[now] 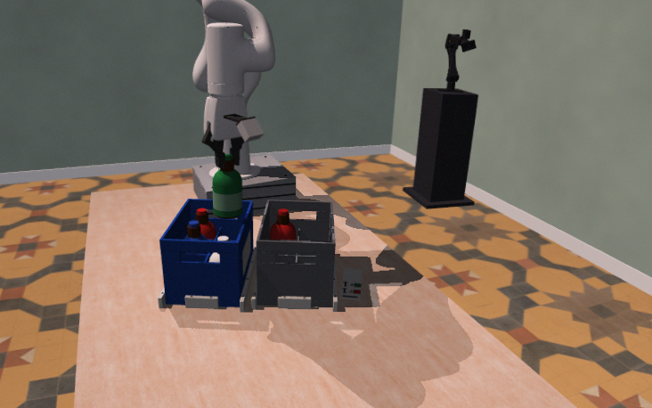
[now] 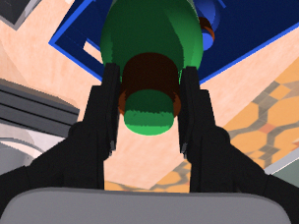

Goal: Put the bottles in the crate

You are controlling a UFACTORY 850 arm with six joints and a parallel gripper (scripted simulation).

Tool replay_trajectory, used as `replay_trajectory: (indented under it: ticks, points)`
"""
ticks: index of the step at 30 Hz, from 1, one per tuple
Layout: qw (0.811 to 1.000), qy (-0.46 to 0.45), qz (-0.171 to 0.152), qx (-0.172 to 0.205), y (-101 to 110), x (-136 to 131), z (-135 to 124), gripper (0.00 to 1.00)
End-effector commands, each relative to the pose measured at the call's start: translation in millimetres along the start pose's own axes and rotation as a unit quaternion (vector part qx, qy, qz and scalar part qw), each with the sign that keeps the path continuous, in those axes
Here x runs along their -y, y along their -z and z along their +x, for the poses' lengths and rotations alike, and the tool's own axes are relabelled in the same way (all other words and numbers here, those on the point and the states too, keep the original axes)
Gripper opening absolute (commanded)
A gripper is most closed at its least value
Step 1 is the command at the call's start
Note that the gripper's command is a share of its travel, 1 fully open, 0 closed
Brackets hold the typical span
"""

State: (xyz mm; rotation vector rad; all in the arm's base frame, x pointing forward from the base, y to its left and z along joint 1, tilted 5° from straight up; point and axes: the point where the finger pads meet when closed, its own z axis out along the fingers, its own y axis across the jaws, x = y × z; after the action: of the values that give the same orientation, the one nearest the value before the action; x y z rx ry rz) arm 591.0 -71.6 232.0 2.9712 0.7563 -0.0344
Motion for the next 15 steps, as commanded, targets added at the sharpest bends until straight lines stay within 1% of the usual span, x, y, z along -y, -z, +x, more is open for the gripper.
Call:
replay_trajectory:
  ticks: [1, 15]
  points:
    - [1.0, 0.0, -0.001, -0.001, 1, 5, 6, 0.0]
    - [1.0, 0.0, -0.001, -0.001, 1, 24, 21, 0.0]
